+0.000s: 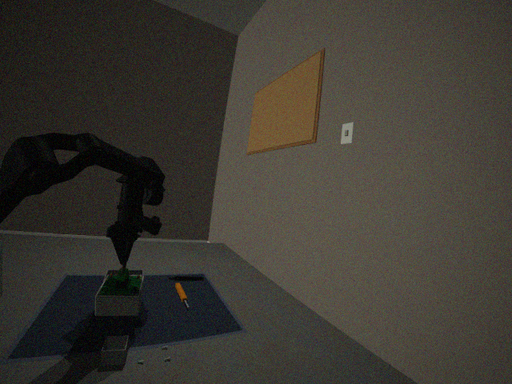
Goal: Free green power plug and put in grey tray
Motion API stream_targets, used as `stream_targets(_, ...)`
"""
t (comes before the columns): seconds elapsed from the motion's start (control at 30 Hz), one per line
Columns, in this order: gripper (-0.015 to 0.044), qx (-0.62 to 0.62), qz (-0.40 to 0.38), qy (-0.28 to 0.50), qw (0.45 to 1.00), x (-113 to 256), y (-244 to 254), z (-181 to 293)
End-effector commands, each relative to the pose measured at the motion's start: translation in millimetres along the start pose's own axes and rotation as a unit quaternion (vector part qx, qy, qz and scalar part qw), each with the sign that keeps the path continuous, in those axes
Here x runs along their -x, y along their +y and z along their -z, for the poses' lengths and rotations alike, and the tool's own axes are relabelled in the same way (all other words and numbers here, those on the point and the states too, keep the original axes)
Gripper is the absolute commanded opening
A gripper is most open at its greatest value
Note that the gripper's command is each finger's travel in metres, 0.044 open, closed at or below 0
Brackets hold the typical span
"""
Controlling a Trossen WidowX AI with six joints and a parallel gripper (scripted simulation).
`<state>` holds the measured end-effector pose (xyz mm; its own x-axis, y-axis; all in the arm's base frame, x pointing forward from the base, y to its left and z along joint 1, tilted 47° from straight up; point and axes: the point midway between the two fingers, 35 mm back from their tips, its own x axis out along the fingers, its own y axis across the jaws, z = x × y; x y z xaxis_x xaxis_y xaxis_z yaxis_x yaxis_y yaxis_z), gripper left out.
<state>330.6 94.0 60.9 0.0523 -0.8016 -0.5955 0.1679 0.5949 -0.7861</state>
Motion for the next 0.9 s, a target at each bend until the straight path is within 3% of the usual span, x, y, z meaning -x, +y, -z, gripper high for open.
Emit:
stream_targets(0.0,0.0,0.001,-0.012,-0.034,0.999,26,4,1)
stream_targets(0.13,0.0,0.006,-0.055,0.001,0.998,25,-3,0)
stream_targets(0.43,0.0,0.006,-0.135,0.001,0.991,28,-18,0)
stream_targets(0.7,0.0,0.006,-0.05,0.0,0.999,30,-3,0)
stream_targets(0.87,0.0,-0.001,-0.006,-0.051,0.999,32,5,1)
